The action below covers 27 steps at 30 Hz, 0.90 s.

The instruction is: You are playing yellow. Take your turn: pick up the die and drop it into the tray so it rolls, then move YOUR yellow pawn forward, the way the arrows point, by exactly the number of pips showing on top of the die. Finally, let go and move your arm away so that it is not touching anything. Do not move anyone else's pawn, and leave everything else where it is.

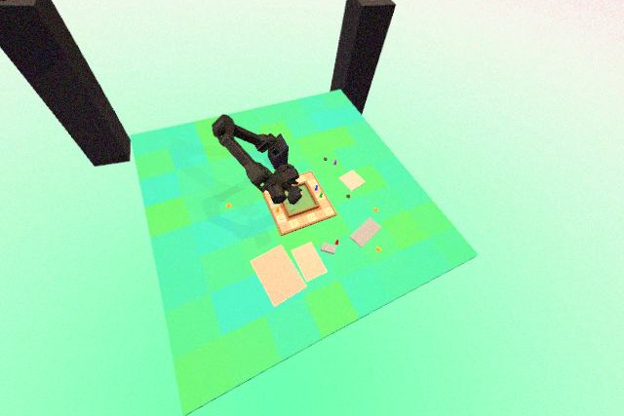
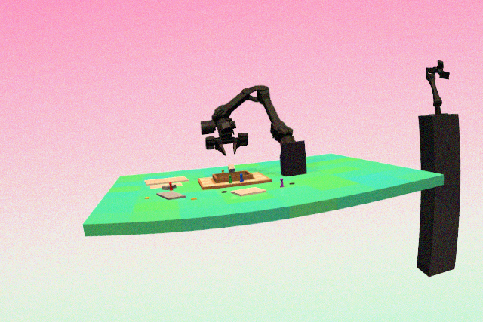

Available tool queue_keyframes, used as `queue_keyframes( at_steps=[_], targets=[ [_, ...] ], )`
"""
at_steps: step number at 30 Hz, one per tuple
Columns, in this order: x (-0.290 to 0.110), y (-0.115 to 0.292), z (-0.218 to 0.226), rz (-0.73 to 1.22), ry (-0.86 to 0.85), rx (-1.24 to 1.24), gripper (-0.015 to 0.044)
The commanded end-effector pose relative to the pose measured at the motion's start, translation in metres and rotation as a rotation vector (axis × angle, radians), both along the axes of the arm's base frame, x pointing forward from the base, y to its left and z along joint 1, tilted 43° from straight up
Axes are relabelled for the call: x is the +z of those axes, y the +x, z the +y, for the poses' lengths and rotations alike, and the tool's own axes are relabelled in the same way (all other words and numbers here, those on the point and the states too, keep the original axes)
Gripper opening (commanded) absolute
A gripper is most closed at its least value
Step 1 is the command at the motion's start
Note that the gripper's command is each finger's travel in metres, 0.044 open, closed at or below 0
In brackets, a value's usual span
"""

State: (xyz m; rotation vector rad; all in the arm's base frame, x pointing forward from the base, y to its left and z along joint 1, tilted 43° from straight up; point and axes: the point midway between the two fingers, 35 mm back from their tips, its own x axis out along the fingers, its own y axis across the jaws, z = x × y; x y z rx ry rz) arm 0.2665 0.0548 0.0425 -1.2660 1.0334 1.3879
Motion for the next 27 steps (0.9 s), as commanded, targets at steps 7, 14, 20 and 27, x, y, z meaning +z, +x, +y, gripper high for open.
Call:
queue_keyframes(
  at_steps=[7, 14, 20, 27],
  targets=[
    [0.027, -0.005, 0.025, 0.003, -0.012, 0.001, 0.0440],
    [-0.015, -0.006, 0.015, -0.071, -0.688, -0.028, 0.0440],
    [-0.017, -0.002, 0.017, -0.159, -0.828, -0.010, 0.0440],
    [-0.008, 0.006, 0.000, -0.215, -0.740, -0.318, 0.0335]
  ],
)
